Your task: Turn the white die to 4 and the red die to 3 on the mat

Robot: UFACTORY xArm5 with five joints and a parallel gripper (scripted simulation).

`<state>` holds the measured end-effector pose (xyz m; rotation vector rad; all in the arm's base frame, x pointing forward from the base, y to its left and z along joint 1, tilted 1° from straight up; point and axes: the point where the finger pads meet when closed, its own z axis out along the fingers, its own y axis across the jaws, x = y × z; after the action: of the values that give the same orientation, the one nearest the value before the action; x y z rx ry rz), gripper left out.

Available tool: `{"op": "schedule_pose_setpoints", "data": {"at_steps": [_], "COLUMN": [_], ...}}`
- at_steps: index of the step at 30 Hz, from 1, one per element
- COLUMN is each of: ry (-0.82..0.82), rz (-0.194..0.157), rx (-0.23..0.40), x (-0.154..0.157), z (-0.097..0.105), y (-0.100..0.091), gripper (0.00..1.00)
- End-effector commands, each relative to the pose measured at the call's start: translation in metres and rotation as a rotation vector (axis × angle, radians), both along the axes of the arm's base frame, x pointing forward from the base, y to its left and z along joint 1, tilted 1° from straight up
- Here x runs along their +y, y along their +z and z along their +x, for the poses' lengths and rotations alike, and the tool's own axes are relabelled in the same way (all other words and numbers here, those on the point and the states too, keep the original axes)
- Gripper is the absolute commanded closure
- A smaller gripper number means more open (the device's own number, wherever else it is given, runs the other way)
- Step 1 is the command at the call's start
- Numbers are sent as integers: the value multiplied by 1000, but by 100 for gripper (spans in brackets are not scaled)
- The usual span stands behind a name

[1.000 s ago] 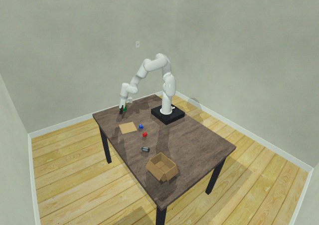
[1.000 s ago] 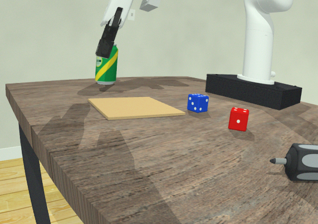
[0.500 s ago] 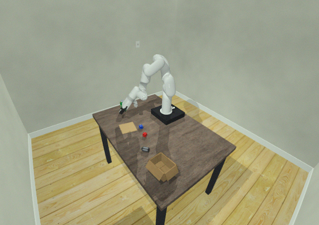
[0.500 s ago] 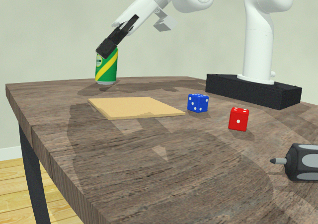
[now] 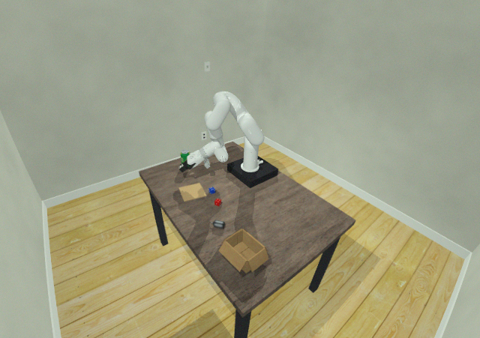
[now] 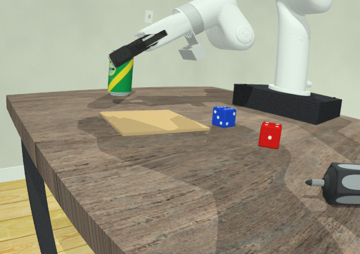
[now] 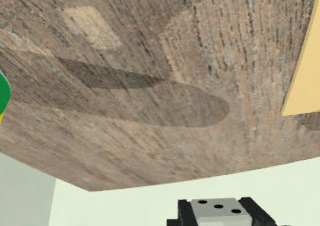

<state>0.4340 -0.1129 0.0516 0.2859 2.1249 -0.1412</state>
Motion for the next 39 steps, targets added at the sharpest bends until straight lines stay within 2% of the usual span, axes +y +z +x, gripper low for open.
{"op": "schedule_pose_setpoints", "data": {"at_steps": [1,12,21,34,39], "ry": [0,0,0,1,1], "rz": [-19,-20,-20,-20,-20], "rx": [-75,-81,-81,-82,-82], "x": [-1,-1,0,0,0], "z": [2,2,2,3,3], "y": [1,-1,-13,-56,-63], "gripper": [73,73,73,73,73]}}
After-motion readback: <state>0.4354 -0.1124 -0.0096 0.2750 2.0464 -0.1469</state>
